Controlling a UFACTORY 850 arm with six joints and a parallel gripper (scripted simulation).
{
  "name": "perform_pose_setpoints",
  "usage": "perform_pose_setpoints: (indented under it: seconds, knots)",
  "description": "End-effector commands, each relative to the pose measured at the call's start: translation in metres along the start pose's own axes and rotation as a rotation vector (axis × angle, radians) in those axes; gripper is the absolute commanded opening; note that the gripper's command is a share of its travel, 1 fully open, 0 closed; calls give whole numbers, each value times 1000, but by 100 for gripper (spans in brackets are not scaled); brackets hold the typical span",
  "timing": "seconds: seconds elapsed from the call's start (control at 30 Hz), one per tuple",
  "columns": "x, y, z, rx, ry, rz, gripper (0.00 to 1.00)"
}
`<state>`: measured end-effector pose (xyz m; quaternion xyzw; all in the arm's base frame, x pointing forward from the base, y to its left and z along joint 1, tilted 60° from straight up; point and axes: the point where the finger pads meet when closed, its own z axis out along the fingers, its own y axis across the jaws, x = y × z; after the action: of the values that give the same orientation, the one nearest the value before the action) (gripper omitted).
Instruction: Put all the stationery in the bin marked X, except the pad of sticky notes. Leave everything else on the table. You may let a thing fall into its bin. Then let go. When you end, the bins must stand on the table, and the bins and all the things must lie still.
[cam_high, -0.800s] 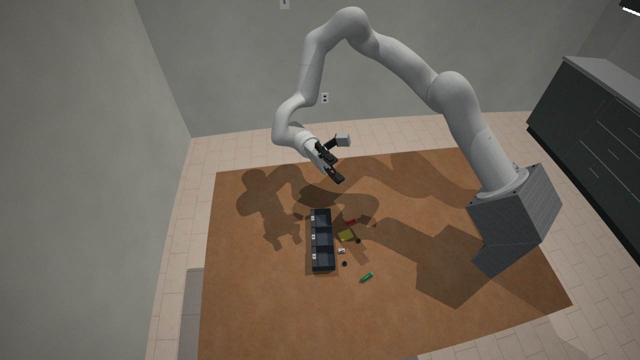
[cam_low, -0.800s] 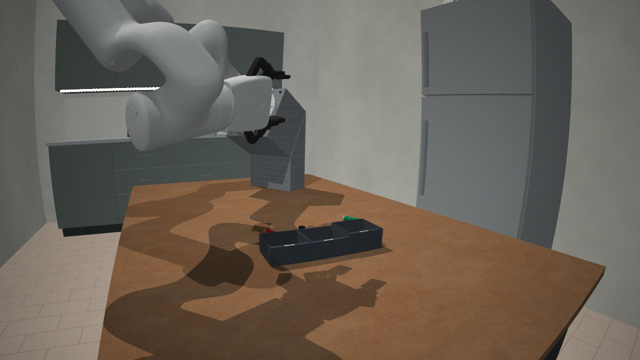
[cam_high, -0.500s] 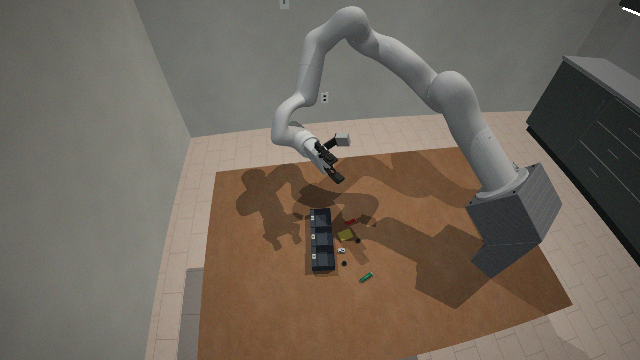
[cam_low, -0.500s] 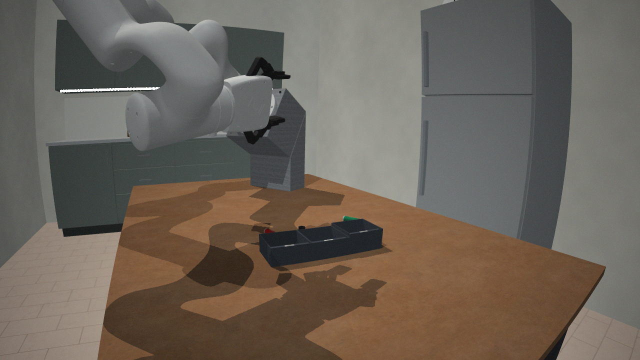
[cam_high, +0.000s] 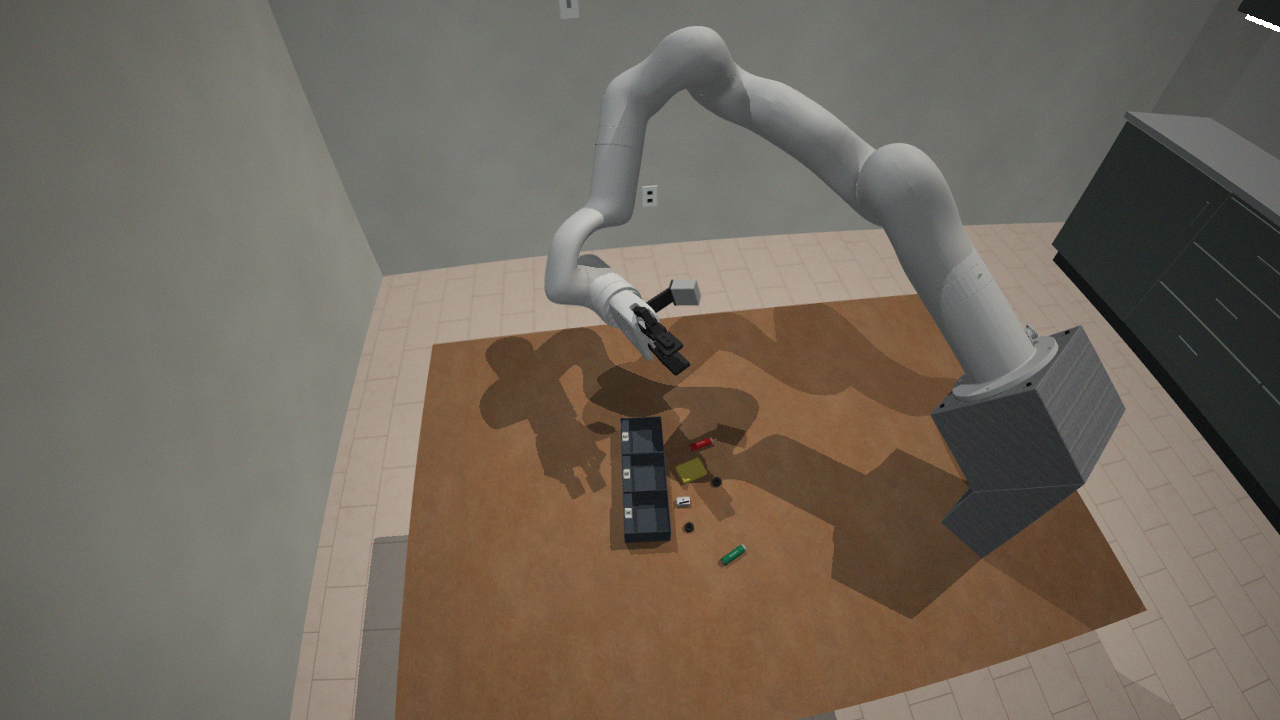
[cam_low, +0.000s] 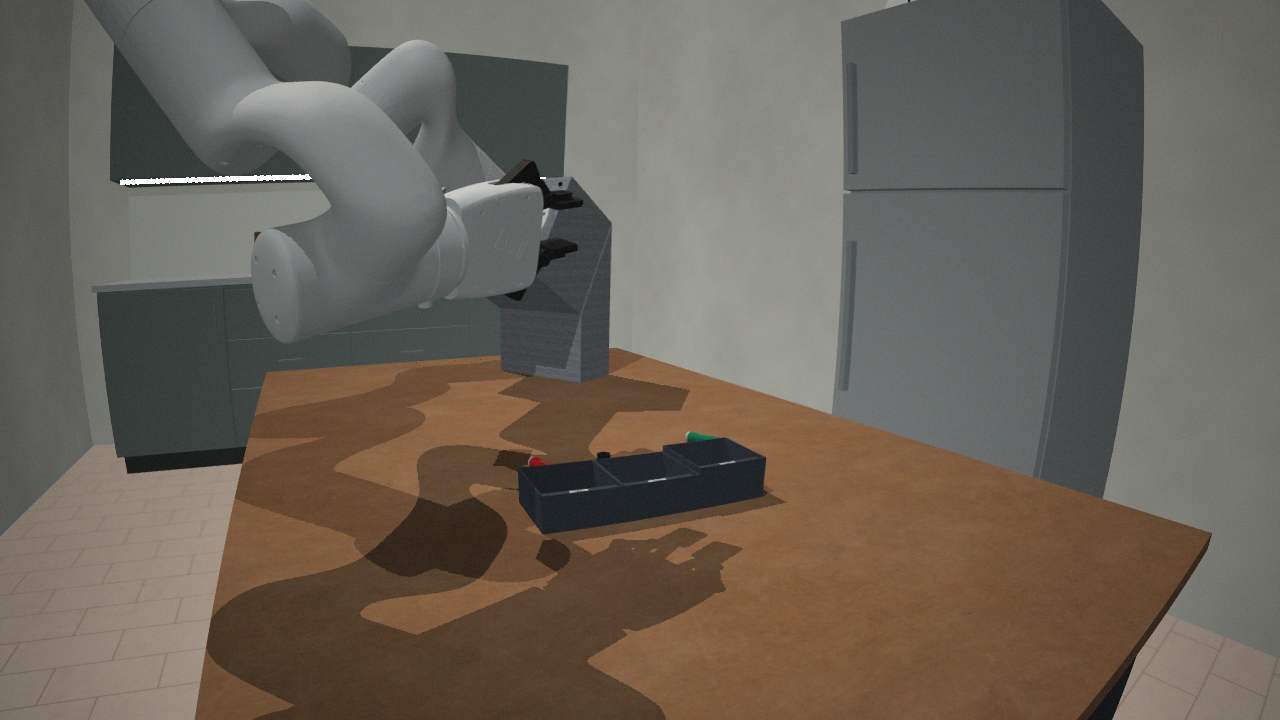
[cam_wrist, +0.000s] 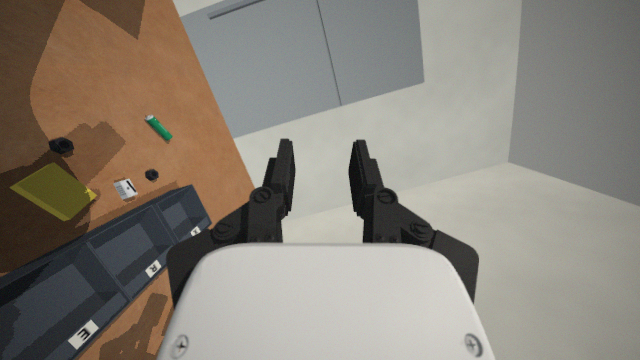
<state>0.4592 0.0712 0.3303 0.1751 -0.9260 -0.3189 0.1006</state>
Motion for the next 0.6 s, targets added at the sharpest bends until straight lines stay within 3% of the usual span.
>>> perform_pose_setpoints:
  seconds: [0.0,0.13,0.3,0.37,0.47,0.57]
  knots:
    - [-10,-35,-6,0,1,-1,7]
    - [-17,-64,-10,0,1,-1,7]
    - [-17,-64,-10,0,1,-1,7]
    - [-11,-64,2,36,76,-53,7]
    - [-1,-63,9,48,97,-64,7]
    - [13,-67,24,94,194,-128,7]
